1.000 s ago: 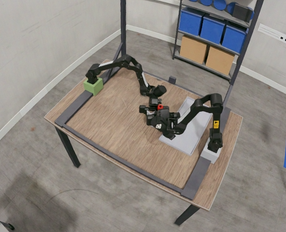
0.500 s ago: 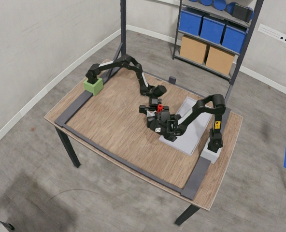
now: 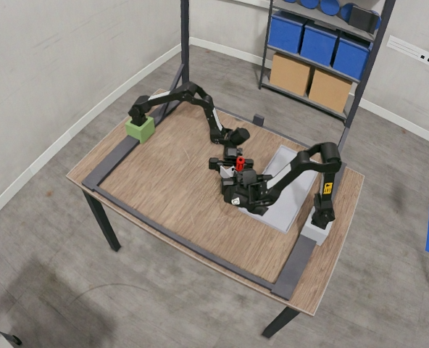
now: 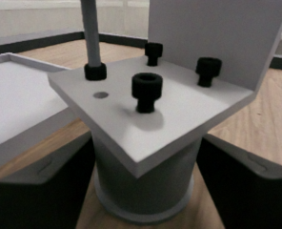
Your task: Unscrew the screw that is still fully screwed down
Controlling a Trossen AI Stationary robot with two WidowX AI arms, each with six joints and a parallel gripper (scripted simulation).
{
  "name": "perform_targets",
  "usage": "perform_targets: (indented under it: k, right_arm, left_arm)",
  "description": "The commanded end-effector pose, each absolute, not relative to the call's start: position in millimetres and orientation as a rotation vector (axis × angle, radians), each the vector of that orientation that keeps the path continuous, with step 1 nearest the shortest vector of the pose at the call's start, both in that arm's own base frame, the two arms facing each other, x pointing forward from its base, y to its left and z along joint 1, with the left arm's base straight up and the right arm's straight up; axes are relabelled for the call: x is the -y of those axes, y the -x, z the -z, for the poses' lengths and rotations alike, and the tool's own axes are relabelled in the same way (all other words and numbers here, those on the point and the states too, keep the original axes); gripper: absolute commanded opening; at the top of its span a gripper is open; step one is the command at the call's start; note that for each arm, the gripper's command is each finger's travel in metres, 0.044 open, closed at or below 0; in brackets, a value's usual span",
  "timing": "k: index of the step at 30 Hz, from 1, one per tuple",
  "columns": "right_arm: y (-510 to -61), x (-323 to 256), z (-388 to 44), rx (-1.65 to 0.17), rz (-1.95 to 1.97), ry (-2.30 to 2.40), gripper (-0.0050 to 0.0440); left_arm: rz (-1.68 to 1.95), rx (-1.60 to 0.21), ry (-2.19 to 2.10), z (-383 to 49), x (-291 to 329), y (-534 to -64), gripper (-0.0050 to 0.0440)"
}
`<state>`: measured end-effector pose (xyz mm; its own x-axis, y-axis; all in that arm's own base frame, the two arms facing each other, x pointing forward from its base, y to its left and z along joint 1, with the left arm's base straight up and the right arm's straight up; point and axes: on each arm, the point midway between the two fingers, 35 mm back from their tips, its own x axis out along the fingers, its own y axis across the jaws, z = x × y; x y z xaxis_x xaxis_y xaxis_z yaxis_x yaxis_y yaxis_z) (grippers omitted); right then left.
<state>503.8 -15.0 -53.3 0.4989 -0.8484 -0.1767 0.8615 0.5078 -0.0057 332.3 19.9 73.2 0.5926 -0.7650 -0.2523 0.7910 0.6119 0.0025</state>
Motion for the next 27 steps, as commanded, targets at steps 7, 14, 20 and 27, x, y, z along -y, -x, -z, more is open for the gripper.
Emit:
perform_targets:
  k: [7, 14, 20, 27]
  right_arm:
    - [-510.4, 16.0, 39.2, -0.136, 1.039, -0.112, 0.0245]
    - [-510.4, 16.0, 39.2, -0.136, 1.039, -0.112, 0.0245]
    - [-510.4, 16.0, 39.2, -0.136, 1.039, -0.112, 0.0245]
    - [-510.4, 16.0, 39.2, -0.136, 1.039, -0.112, 0.0245]
  left_arm:
    - [0.912, -0.202, -0.164, -88.6, -26.1, -334.1, 0.0280]
    - [0.912, -0.203, -0.162, -89.2, -29.3, -331.6, 0.0280]
    - [0.914, -0.203, -0.162, -89.2, -28.7, -331.6, 0.0280]
    - [0.916, -0.219, -0.145, -83.8, -27.1, -329.5, 0.0280]
